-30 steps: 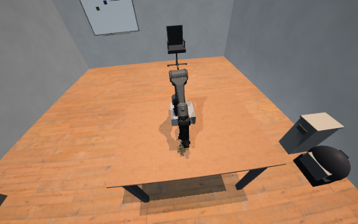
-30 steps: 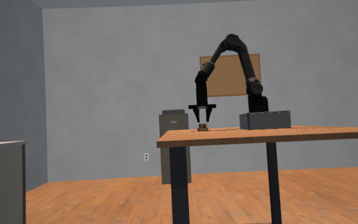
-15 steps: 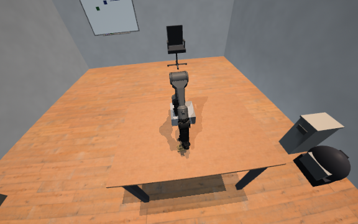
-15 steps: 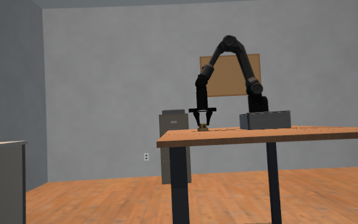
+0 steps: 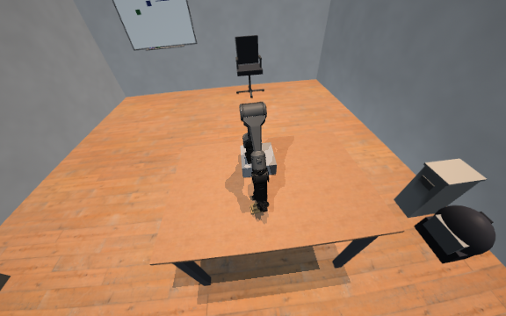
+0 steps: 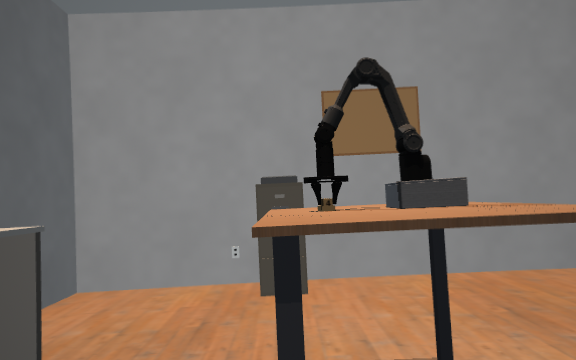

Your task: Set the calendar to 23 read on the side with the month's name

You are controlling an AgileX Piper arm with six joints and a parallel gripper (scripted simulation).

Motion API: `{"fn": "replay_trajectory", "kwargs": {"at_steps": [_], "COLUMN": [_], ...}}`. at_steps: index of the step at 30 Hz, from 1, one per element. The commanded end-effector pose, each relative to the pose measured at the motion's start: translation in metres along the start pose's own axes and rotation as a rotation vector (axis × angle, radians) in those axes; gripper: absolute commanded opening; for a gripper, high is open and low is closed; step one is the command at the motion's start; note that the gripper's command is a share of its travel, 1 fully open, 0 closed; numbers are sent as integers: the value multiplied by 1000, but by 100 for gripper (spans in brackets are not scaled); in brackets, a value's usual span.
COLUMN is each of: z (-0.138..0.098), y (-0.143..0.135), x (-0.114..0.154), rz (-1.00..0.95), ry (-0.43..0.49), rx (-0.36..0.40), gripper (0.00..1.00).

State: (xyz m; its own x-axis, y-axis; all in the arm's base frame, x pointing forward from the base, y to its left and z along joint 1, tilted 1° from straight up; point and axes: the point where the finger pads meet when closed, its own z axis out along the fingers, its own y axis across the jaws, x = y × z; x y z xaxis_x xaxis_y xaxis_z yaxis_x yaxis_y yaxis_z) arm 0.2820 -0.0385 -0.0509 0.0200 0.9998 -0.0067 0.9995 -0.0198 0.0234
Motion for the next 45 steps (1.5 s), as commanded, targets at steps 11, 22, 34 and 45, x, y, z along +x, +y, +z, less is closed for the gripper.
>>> {"fn": "replay_trajectory", "kwargs": {"at_steps": [11, 22, 34, 45], "z": [1, 1, 1, 1], "y": [-1, -1, -1, -1], "x": [0, 0, 0, 0], "rz": [1, 1, 1, 1], "ry": [0, 0, 0, 0], "rx": [3, 3, 3, 3], "gripper": [61, 61, 35, 35]}}
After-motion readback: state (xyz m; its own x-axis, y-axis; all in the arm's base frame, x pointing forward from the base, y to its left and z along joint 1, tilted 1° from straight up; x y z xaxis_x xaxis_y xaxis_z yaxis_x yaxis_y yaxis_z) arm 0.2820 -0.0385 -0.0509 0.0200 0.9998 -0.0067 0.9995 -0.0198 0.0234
